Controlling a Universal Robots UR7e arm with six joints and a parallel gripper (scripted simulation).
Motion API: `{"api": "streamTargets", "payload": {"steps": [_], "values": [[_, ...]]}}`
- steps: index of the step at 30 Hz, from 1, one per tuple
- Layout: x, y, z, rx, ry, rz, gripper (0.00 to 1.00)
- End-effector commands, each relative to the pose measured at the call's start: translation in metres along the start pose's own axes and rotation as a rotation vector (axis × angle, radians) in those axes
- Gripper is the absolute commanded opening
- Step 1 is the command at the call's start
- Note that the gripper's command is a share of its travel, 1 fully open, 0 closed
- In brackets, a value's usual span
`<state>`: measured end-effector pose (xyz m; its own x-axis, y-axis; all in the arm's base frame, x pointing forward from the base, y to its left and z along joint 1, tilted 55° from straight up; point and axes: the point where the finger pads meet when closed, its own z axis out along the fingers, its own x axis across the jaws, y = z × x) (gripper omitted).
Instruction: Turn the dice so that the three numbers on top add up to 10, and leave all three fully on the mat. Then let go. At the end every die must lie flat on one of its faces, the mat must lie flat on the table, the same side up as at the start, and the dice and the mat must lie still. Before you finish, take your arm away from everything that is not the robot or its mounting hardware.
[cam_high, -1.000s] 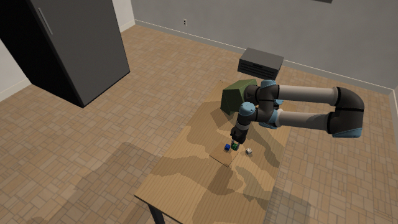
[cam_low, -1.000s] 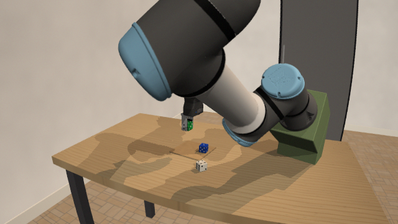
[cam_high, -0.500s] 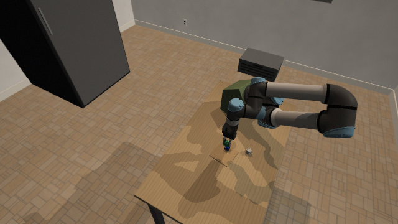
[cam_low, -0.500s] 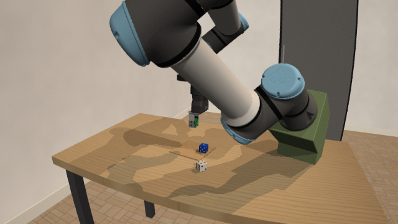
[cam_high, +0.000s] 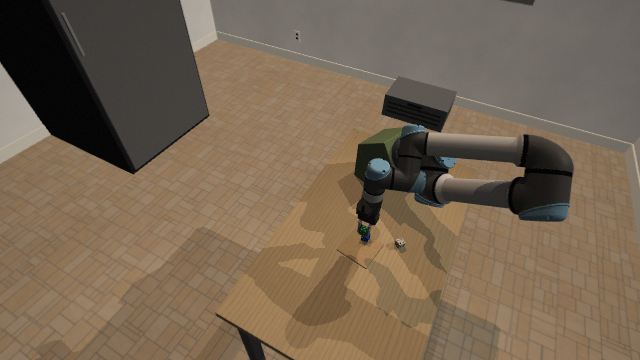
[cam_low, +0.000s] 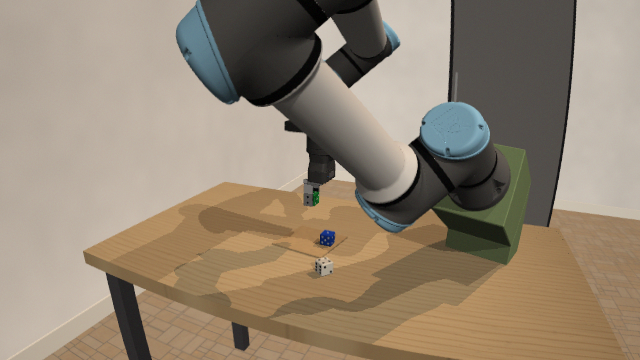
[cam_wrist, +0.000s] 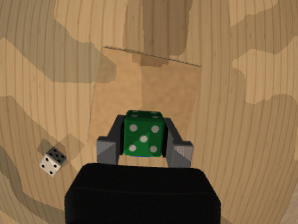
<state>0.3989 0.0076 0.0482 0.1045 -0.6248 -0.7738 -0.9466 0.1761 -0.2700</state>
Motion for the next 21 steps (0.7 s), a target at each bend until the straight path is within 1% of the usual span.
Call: {"api": "streamTargets", "payload": {"steps": [1, 6, 13, 15, 21], "values": [[0.000, 0.000, 0.007, 0.001, 0.001, 0.000, 0.57], [0.000, 0.000, 0.023, 0.001, 0.001, 0.000, 0.57], [0.000, 0.000, 0.051, 0.001, 0.001, 0.000, 0.57], [0.000, 0.000, 0.051, 0.001, 0.001, 0.000, 0.57], [0.000, 0.000, 0.073, 0.001, 0.001, 0.000, 0.57]]}}
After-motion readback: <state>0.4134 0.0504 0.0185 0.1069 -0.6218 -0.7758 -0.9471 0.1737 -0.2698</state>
